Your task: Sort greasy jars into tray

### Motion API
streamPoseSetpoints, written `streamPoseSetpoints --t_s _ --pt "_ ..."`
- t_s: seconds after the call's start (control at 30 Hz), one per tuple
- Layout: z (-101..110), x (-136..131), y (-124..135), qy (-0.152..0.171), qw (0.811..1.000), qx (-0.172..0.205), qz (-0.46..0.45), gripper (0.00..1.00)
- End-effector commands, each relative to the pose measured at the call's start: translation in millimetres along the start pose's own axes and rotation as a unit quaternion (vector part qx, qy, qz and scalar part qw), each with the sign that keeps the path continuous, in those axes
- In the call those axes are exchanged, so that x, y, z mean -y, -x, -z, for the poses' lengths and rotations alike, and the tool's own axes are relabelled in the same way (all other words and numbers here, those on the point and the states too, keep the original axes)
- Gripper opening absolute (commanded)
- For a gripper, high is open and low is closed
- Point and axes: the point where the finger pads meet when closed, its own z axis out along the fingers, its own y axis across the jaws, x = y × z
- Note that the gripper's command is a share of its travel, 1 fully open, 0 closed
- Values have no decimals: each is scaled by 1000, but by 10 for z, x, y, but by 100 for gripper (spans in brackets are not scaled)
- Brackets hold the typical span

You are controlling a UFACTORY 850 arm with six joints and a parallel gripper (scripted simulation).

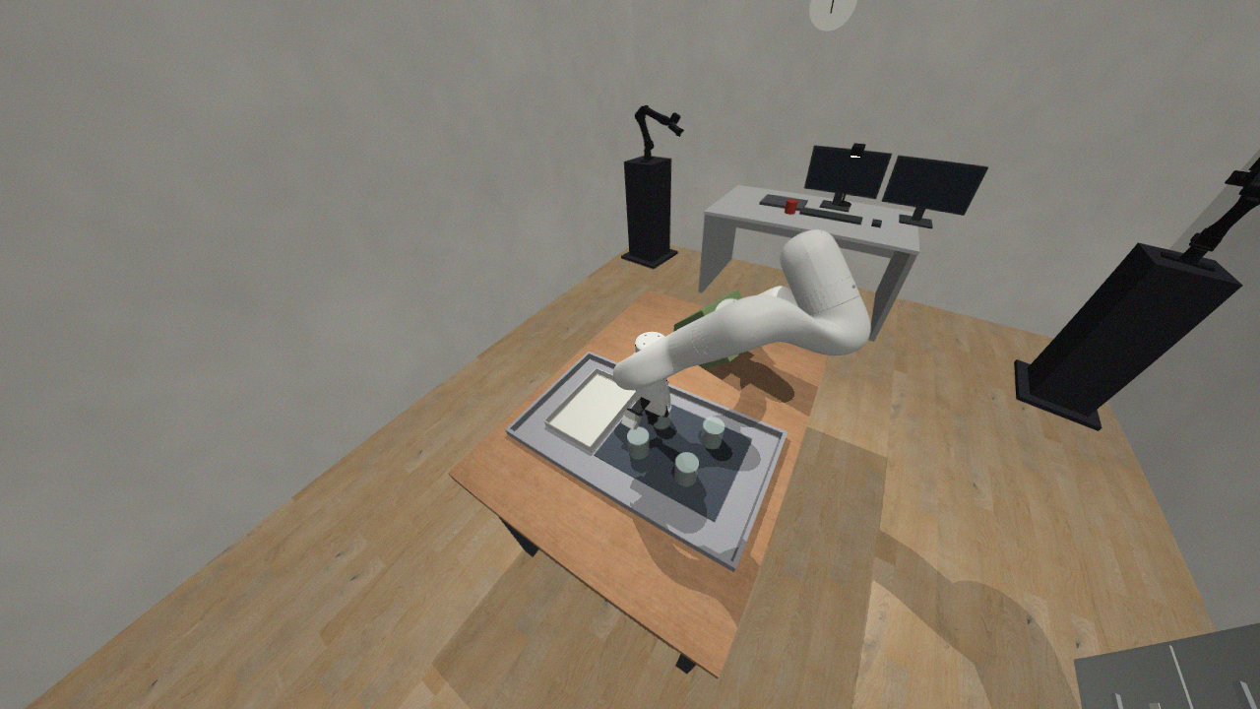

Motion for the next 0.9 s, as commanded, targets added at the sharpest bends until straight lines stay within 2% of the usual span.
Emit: streamPoseSetpoints --t_s 0.0,0.87 --pt "5 -3 -1 0 1000 -1 0 0" --pt "5 -3 30 0 1000 -1 0 0"
